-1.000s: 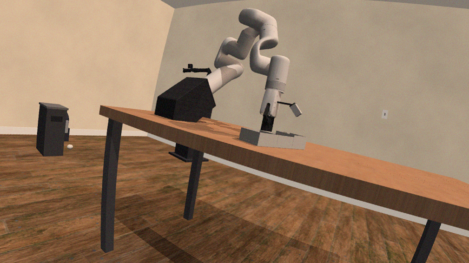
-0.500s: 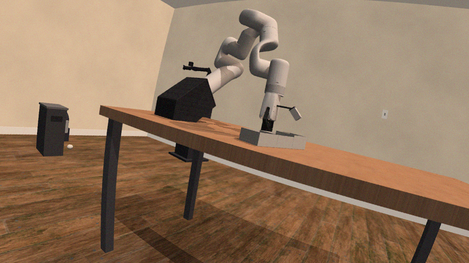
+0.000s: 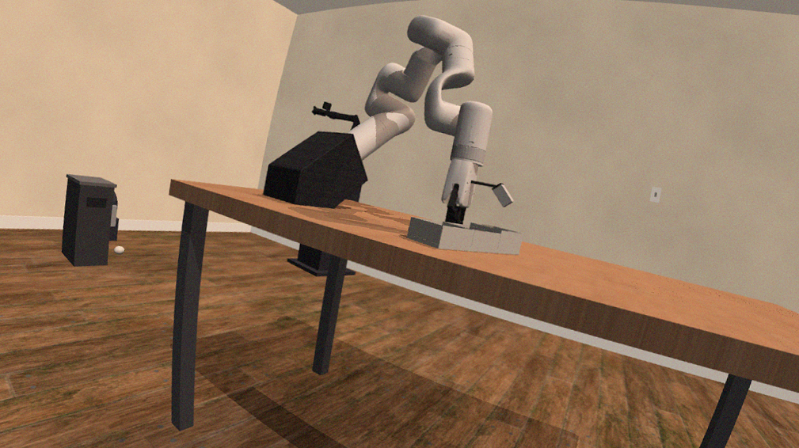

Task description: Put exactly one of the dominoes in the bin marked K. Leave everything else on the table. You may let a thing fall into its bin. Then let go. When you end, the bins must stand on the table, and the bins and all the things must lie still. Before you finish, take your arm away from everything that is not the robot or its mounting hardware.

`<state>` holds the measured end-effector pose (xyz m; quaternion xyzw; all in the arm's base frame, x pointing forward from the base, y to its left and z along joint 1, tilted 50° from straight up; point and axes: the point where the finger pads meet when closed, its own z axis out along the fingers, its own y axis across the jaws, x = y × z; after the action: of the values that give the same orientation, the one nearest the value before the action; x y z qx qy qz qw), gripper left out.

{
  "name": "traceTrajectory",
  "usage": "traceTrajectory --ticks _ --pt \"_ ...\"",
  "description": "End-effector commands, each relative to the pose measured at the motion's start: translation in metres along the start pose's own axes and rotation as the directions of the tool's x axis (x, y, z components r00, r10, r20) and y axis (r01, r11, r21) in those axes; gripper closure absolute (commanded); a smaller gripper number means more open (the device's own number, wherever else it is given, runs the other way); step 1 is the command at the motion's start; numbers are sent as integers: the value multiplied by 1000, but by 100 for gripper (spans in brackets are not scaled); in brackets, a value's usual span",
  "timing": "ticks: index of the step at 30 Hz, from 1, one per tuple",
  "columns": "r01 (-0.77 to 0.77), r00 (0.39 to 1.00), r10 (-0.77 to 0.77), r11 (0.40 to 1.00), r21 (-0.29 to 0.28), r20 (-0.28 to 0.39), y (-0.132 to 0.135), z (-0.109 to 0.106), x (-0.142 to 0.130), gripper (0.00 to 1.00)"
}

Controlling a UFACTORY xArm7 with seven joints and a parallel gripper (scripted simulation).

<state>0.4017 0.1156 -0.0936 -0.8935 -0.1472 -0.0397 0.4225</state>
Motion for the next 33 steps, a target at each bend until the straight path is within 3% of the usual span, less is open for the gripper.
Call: traceTrajectory --ticks 1,28,33 --pt "0 1000 0 1000 -3 -3 1 -1 1 100" --pt "0 1000 0 1000 -3 -3 1 -1 1 100" --pt "0 1000 0 1000 -3 -3 1 -18 1 100"
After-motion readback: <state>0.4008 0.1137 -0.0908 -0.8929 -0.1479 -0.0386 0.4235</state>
